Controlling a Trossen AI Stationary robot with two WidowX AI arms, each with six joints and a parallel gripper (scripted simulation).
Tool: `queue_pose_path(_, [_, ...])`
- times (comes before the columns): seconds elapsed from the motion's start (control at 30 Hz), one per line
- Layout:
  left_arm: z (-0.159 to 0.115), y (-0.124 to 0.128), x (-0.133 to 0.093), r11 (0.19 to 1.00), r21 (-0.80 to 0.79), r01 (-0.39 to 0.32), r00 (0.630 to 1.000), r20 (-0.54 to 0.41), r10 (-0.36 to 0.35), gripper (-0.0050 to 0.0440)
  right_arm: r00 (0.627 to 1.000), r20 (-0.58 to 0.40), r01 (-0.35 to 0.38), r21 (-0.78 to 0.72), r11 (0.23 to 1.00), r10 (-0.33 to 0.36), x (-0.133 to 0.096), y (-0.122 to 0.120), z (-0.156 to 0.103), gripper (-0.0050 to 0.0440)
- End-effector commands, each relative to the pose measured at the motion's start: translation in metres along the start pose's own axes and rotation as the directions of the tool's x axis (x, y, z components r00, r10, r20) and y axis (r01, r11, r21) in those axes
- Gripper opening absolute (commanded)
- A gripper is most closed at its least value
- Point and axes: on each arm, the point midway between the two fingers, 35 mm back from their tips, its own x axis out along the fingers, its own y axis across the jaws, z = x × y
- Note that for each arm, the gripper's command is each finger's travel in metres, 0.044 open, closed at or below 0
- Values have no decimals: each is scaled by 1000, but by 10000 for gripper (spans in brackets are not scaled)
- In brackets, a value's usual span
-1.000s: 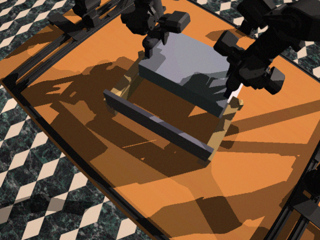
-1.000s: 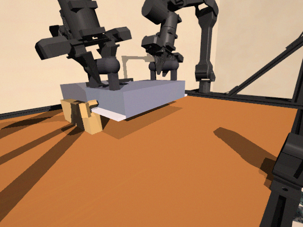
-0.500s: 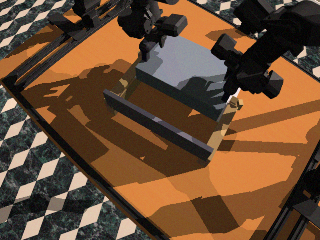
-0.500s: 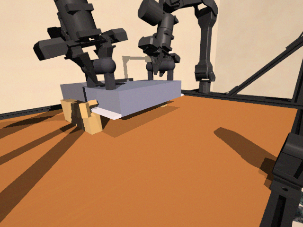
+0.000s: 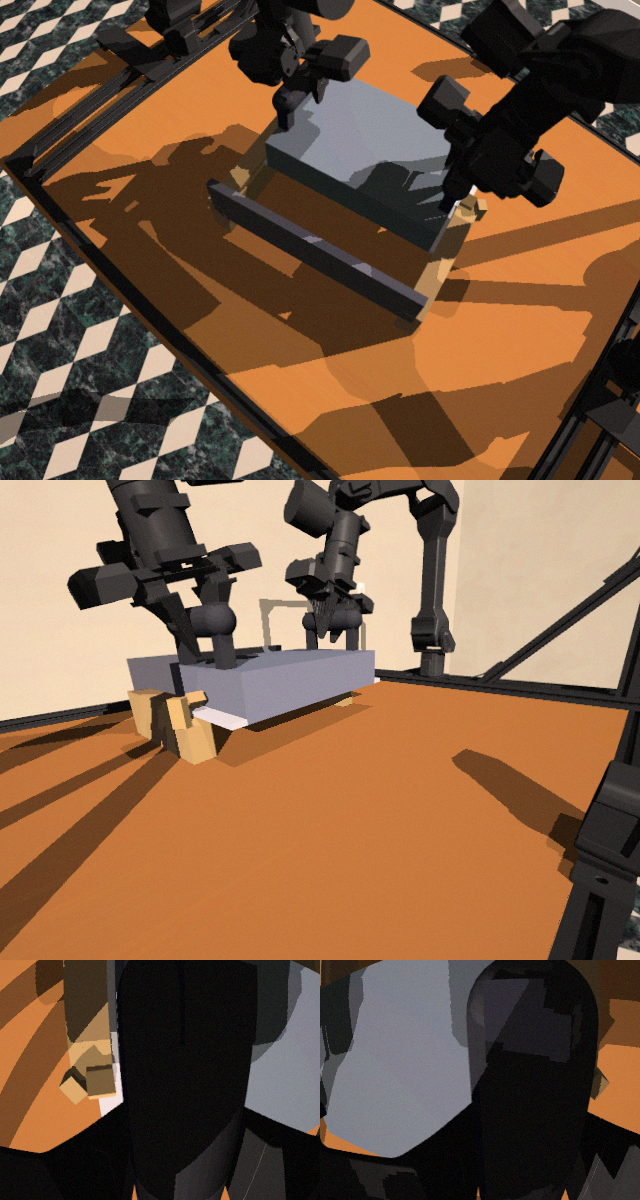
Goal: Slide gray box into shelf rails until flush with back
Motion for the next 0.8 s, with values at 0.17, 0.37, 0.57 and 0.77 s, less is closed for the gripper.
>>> queue_pose_path(0.17, [11, -1, -9, 1000, -1, 25, 1000, -6, -25, 0, 1000, 2, -27, -6, 1000, 27, -8, 5, 11, 0])
queue_pose_path(0.37, [18, -1, -9, 1000, -1, 25, 1000, -6, -25, 0, 1000, 2, -27, -6, 1000, 27, -8, 5, 17, 0])
queue_pose_path(0.57, [22, -1, -9, 1000, -1, 25, 1000, -6, -25, 0, 1000, 2, -27, -6, 1000, 27, -8, 5, 22, 0])
queue_pose_path(0.77, [29, 0, -9, 1000, -1, 25, 1000, -6, -25, 0, 1000, 2, -27, -6, 1000, 27, -8, 5, 29, 0])
